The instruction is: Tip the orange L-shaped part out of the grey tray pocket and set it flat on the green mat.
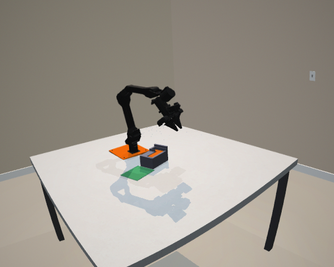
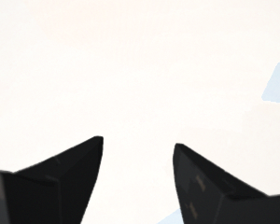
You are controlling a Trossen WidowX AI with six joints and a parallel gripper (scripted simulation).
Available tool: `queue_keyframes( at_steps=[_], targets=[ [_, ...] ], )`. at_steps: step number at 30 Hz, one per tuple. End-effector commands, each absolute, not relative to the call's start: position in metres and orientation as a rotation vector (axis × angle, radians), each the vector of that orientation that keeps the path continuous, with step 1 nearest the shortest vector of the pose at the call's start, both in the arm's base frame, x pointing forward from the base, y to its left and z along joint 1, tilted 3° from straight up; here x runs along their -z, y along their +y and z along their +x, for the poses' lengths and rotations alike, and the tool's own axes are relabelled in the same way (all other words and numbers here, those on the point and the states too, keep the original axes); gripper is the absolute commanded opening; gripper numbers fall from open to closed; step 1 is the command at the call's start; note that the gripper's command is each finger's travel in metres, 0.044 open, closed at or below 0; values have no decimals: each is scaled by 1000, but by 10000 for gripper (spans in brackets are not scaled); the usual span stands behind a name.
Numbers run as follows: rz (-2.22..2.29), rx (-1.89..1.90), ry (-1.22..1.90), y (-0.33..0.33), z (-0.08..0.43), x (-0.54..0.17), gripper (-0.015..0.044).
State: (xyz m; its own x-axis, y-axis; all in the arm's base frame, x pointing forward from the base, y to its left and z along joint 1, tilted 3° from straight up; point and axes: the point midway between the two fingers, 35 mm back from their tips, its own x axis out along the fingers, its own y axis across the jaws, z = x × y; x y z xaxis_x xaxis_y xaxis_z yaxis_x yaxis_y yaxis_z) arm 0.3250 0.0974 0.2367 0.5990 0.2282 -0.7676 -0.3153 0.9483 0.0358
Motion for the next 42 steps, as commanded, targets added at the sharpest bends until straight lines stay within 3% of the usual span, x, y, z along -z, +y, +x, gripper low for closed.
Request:
queue_keyframes(
  at_steps=[1, 6, 17, 25, 42],
  targets=[
    [-196, -255, 1280, 85, 257, -189, 180],
    [-283, -213, 1515, 72, 211, -178, 180],
    [-283, -213, 1515, 72, 212, -172, 180],
    [-283, -212, 1515, 70, 215, -106, 180],
    [-283, -212, 1515, 69, 216, -88, 180]
  ],
)
